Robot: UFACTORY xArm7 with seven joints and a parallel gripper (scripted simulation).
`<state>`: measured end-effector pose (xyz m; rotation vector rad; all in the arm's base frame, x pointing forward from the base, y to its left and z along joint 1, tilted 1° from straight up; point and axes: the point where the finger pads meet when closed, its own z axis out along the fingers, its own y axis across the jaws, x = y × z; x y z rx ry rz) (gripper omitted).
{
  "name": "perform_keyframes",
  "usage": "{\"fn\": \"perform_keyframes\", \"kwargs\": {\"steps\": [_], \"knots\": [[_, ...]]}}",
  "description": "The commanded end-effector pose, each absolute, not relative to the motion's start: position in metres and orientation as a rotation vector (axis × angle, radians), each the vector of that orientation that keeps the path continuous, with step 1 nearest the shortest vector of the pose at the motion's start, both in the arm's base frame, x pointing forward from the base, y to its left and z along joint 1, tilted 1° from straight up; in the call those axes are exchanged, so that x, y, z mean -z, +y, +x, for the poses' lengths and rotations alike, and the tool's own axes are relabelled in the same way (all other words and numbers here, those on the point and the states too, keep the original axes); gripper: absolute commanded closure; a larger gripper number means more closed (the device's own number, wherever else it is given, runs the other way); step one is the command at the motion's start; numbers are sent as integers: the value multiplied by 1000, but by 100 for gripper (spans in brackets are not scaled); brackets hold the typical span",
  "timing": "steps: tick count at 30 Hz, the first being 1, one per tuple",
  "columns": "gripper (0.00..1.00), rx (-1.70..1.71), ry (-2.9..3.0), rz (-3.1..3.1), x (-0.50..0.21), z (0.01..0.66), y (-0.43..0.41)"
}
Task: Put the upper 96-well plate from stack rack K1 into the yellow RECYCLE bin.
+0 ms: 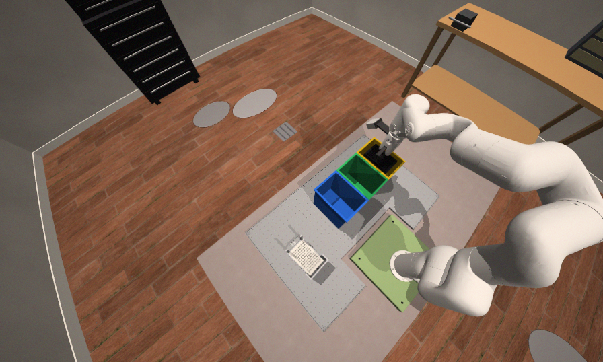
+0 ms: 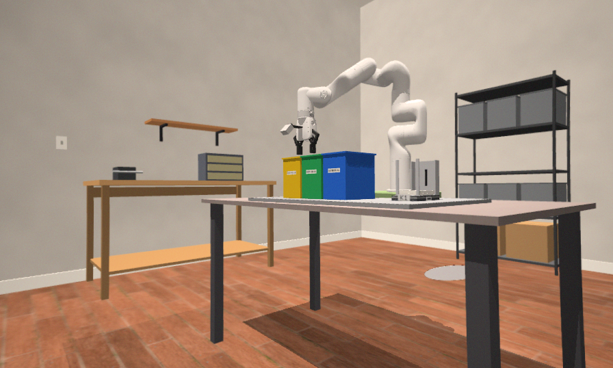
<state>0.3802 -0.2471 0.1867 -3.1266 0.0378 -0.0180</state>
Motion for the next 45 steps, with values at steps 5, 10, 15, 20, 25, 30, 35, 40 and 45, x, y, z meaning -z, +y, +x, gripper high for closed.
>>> {"fn": "perform_keyframes", "kwargs": {"steps": [5,10,15,20,25,30,35,40,45], "knots": [[0,24,38,-3128,-188,381,-248],[0,24,38,-3128,-188,381,-248],[0,24,38,-3128,-188,381,-248],[0,24,38,-3128,-188,381,-248],[0,24,38,-3128,-188,381,-248],[0,24,38,-3128,-188,381,-248],[0,24,38,-3128,-201,381,-248],[0,24,38,-3128,-215,381,-248],[0,24,38,-3128,-223,381,-248]]}}
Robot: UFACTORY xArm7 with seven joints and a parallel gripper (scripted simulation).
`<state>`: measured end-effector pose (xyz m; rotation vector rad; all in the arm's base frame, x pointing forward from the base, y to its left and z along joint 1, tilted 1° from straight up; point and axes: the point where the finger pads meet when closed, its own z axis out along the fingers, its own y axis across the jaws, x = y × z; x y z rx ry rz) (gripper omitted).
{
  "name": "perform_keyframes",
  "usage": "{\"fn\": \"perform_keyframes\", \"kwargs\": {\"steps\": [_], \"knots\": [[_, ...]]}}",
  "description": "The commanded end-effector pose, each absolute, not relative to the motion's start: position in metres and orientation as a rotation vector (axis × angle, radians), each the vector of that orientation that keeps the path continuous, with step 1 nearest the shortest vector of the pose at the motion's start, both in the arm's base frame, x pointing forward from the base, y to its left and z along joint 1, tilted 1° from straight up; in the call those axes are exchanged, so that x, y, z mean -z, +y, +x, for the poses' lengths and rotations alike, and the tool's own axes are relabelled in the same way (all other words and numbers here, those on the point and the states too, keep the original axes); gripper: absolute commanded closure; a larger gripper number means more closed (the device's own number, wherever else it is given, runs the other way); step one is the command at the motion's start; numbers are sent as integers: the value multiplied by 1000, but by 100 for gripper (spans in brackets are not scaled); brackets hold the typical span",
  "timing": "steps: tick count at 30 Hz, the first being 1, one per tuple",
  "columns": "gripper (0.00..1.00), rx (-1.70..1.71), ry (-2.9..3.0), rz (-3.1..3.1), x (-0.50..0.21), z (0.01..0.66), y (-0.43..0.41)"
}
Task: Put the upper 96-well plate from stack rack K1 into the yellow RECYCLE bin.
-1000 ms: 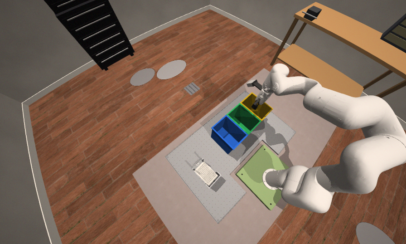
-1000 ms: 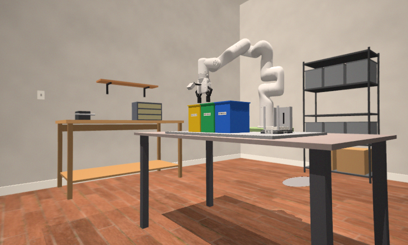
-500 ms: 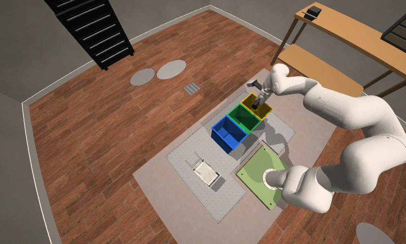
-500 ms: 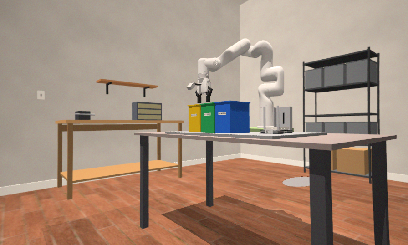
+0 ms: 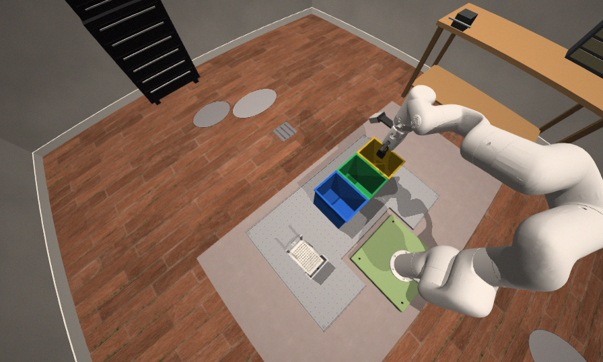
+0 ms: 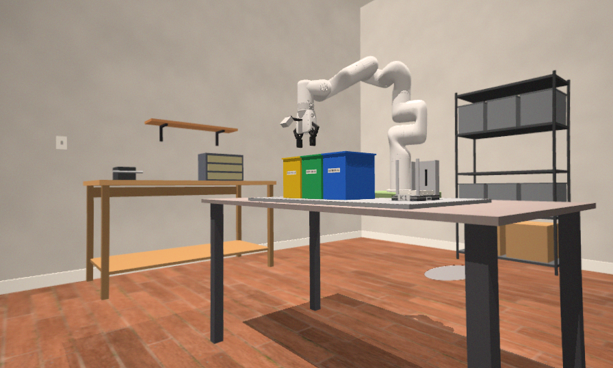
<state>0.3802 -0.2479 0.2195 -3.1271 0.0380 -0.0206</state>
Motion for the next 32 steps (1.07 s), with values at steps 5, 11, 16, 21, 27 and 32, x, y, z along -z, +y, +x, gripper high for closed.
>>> {"fn": "perform_keyframes", "kwargs": {"steps": [5,11,16,21,27,32], "knots": [[0,24,38,-3128,-228,381,-248],[0,24,38,-3128,-228,381,-248],[0,24,38,-3128,-228,381,-248],[0,24,38,-3128,-228,381,-248],[0,24,38,-3128,-228,381,-248],[0,24,38,-3128,-228,381,-248]]}}
